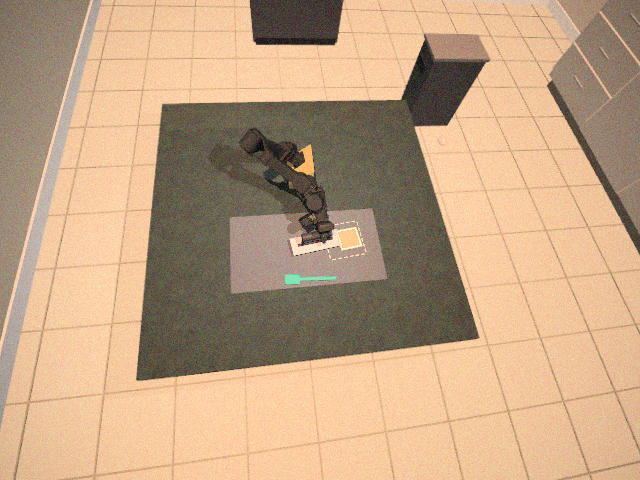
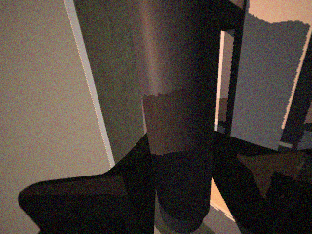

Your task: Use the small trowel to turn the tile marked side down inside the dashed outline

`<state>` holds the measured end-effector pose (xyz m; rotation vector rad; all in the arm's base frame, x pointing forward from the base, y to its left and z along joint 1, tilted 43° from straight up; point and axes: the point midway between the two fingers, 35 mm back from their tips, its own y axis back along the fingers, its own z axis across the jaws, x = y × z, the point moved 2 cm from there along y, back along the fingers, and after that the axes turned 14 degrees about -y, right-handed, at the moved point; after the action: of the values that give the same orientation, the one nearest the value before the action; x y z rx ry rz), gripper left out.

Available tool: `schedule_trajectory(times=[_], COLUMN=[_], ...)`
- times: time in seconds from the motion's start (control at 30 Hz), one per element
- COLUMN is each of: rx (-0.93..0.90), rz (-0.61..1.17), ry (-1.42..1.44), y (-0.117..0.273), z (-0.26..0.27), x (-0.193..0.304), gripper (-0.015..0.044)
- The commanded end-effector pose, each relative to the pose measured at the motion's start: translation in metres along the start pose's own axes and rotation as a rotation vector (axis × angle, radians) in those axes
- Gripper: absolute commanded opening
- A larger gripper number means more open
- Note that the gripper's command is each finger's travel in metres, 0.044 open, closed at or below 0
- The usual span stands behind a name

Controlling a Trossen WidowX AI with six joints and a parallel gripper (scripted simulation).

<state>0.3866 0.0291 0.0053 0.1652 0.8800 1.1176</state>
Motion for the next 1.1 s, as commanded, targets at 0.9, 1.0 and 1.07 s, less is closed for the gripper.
schedule_trajectory(times=[0.9,1.0,1.07], rx=[-0.022,-0.022,-0.022], rz=[0.006,0.006,0.006], ry=[-0.005,-0.005,-0.005], y=[0.032,0.032,0.032], z=[0.052,0.052,0.052], x=[-0.059,-0.059,-0.059], gripper=[0.0000,0.0000,0.0000])
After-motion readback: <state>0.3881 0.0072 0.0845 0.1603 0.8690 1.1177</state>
